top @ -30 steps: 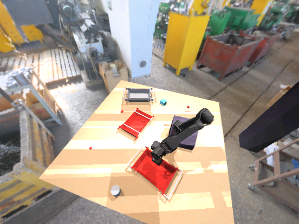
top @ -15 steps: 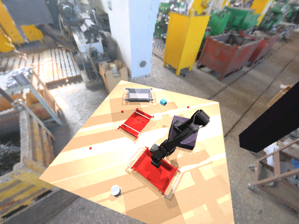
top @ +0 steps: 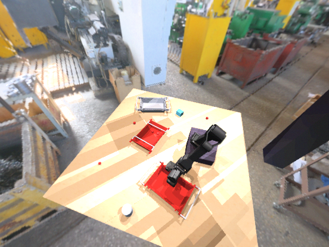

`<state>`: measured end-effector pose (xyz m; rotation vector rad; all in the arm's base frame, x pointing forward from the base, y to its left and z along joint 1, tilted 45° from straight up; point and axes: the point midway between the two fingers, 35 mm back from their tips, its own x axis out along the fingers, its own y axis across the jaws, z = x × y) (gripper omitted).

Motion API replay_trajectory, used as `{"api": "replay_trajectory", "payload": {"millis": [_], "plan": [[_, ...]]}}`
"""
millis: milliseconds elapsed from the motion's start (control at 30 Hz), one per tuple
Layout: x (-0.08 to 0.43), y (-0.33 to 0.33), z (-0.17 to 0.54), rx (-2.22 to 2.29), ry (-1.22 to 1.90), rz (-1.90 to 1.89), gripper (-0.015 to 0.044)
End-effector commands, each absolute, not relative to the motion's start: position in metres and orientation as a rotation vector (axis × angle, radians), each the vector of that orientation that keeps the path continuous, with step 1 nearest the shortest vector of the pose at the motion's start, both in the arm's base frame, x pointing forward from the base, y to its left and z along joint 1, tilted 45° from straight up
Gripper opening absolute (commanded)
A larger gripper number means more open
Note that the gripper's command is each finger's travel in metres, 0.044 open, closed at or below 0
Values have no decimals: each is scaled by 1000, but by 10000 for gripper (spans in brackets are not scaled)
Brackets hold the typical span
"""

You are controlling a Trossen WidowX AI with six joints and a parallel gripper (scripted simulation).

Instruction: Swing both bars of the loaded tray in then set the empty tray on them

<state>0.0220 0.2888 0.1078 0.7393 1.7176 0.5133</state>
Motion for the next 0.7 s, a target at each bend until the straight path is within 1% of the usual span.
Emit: {"api": "replay_trajectory", "payload": {"millis": [0, 133, 633, 667], "plan": [[21, 289, 103, 736, 1720, 506, 440], [21, 289, 103, 736, 1720, 506, 440], [21, 289, 103, 736, 1720, 506, 220], [21, 289, 103, 736, 1720, 506, 213]]}}
